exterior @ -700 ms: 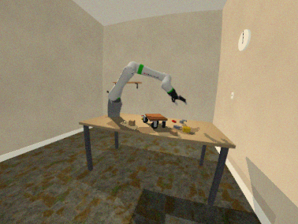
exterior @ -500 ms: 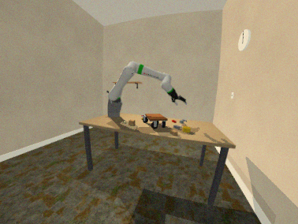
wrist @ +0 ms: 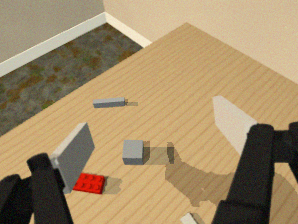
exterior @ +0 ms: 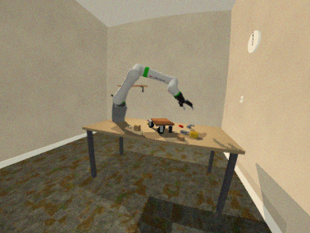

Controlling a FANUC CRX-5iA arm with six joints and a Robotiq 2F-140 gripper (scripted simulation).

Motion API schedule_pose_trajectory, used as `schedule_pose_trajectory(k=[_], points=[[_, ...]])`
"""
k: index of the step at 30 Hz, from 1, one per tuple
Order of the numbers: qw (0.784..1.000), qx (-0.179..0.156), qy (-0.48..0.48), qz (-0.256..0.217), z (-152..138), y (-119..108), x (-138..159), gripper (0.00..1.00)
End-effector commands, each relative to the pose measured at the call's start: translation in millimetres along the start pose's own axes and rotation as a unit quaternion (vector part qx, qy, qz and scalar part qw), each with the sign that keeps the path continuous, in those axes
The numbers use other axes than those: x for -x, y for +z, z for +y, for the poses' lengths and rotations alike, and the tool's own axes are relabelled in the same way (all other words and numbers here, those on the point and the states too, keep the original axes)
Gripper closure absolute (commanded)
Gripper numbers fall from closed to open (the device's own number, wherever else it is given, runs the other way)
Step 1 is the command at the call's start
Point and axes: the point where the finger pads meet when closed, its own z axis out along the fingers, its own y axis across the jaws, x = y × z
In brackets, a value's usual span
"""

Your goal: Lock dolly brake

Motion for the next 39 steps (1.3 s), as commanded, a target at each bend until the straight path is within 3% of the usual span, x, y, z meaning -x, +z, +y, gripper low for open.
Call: schedule_pose_trajectory(k=[1,3,6,9,10,11,13,14,17,18,20,21,24,25,27,28,30,31,32,35,36,38,39], points=[[1.0,-0.027,0.007,-0.013,-32.1,-6.0,-0.7,1.0],[0.997,-0.066,0.016,-0.038,-79.9,-18.1,1.6,1.0],[0.99,-0.114,0.026,-0.079,-110.3,-29.9,8.1,1.0],[0.99,-0.114,0.026,-0.079,-145.2,-41.6,11.3,1.0],[0.984,-0.137,0.03,-0.107,-155.4,-48.2,16.8,1.0],[0.984,-0.137,0.03,-0.107,-167.4,-52.8,18.5,1.0],[0.984,-0.137,0.03,-0.107,-167.4,-52.8,18.5,1.0],[0.977,-0.158,0.033,-0.139,-198.0,-69.0,28.7,1.0],[0.977,-0.158,0.033,-0.139,-216.2,-78.0,32.6,1.0],[0.969,-0.175,0.034,-0.174,-233.8,-90.9,43.1,1.0],[0.969,-0.175,0.034,-0.174,-249.4,-100.3,47.8,1.0],[0.959,-0.186,0.033,-0.211,-257.9,-108.9,56.4,1.0],[0.959,-0.186,0.033,-0.211,-279.4,-124.2,65.6,1.0],[0.949,-0.19,0.03,-0.248,-291.2,-137.2,77.8,1.0],[0.949,-0.19,0.03,-0.248,-304.9,-148.8,85.1,1.0],[0.94,-0.188,0.026,-0.284,-311.2,-158.7,95.6,1.0],[0.94,-0.188,0.026,-0.284,-311.2,-158.7,95.6,1.0],[0.94,-0.188,0.026,-0.284,-325.5,-172.9,105.2,1.0],[0.931,-0.181,0.02,-0.317,-334.0,-187.1,119.2,1.0],[0.931,-0.181,0.02,-0.317,-341.3,-195.6,125.1,1.0],[0.923,-0.169,0.014,-0.346,-352.4,-215.8,143.4,1.0],[0.923,-0.169,0.014,-0.346,-352.6,-216.1,143.6,1.0],[0.916,-0.155,0.008,-0.37,-360.2,-233.9,160.2,1.0]])
